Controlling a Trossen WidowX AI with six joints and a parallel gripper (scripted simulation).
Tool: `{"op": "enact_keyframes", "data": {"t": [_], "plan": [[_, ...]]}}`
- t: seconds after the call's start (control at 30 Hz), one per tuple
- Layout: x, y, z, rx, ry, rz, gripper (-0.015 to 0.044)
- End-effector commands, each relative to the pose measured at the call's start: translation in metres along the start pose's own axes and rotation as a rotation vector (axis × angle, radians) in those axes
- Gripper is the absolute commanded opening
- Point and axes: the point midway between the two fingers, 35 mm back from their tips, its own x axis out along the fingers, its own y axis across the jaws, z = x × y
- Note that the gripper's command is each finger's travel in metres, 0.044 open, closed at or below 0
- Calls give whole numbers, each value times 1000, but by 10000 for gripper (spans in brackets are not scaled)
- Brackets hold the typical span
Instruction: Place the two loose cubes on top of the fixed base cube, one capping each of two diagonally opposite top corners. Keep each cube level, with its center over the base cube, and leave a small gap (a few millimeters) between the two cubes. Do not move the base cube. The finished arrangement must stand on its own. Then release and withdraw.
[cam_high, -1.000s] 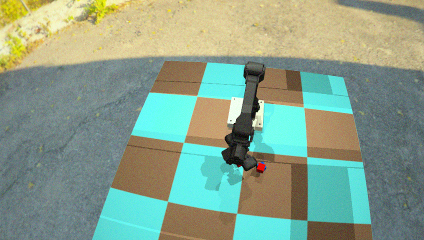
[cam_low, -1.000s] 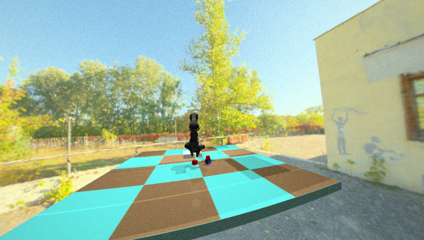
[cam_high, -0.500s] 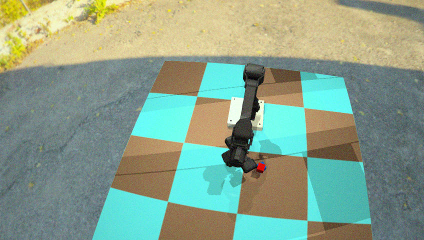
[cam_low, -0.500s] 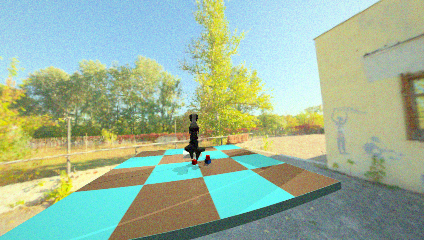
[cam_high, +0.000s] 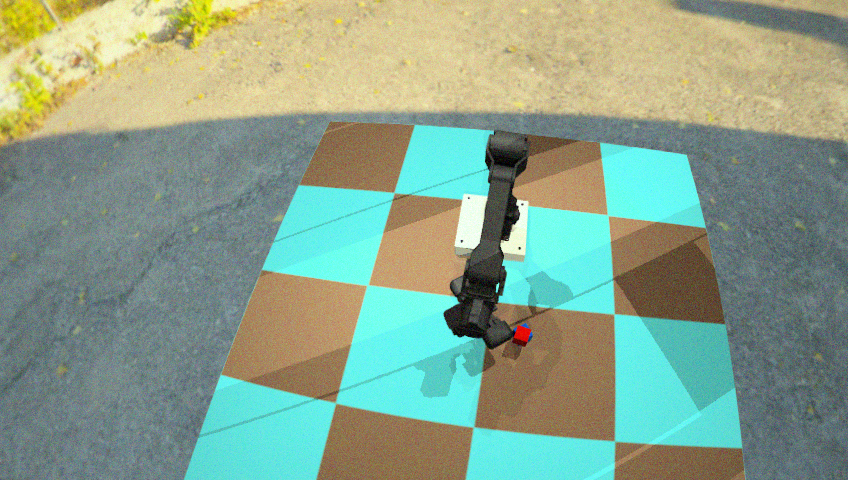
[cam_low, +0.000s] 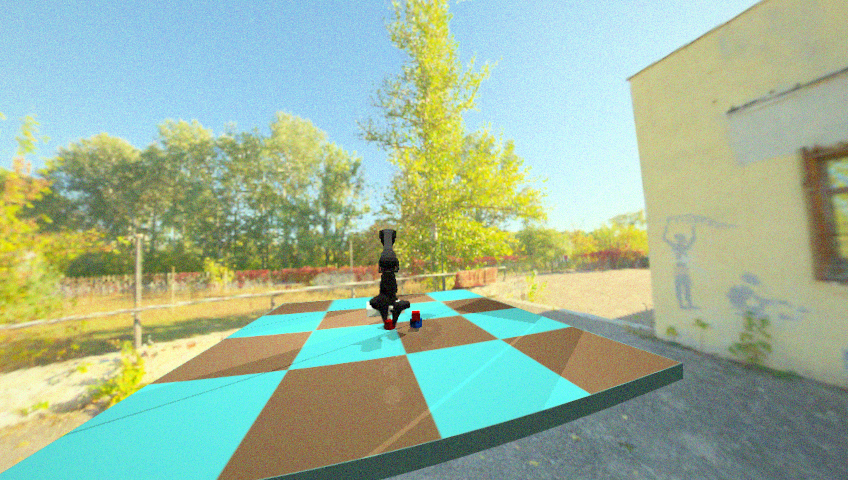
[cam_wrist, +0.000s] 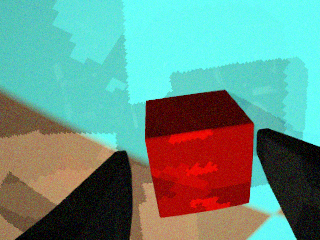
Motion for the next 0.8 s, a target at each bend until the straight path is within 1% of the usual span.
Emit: {"op": "enact_keyframes", "data": {"t": [0.0,0.03,0.07,0.23,0.77], "plan": [[2,-1,-1,7,0,-2,134],[2,-1,-1,7,0,-2,107],[2,-1,-1,7,0,-2,105],[-3,0,0,7,0,-2,105],[-52,4,4,7,-1,-2,105]]}}
